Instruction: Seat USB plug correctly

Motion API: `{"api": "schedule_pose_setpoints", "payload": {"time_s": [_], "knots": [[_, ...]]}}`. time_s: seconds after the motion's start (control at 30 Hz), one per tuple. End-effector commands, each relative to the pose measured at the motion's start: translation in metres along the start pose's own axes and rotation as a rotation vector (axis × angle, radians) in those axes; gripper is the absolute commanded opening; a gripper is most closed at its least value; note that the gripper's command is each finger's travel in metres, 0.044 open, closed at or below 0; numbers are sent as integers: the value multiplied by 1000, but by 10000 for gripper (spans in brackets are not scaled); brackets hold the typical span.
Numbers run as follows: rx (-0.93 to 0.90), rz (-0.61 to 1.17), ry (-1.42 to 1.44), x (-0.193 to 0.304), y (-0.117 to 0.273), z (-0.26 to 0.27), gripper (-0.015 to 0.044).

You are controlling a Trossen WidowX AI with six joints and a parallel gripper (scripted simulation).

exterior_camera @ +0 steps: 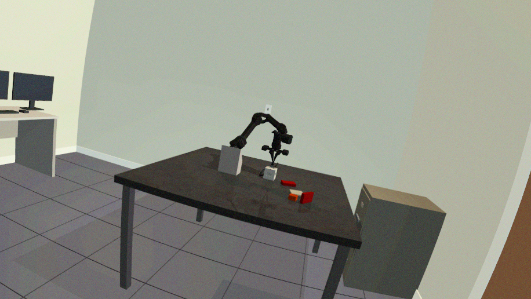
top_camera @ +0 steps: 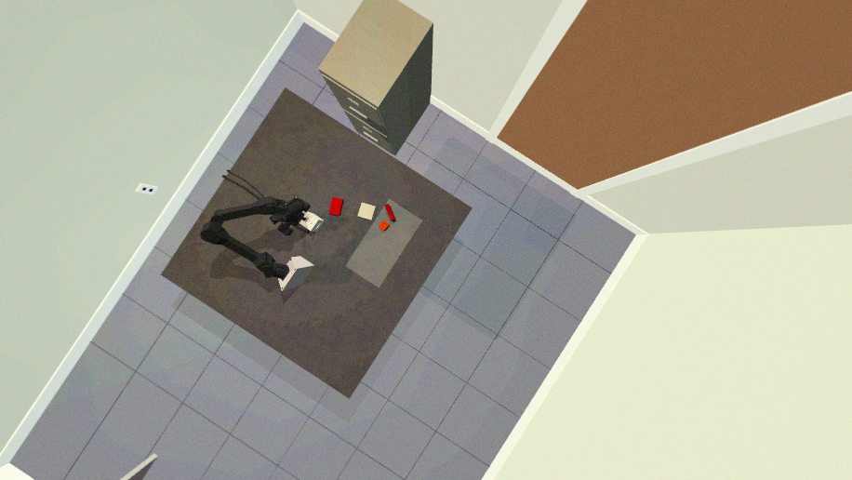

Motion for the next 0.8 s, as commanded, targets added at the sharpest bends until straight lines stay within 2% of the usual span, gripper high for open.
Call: {"api": "schedule_pose_setpoints", "payload": {"time_s": [0.0, 0.77], "knots": [[2, -3, -1, 0, -1, 0, 0], [2, -3, -1, 0, -4, 0, 0]]}}
Point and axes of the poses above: the point midway between the two fingers, 35 mm back from their tips, its own y axis back along the fingers, its own z axis across the jaws, x = y × z, the point moved 4 cm from there along y, back along the fingers, and after that the axes turned 13 degrees about y, right-handed, at the moved point
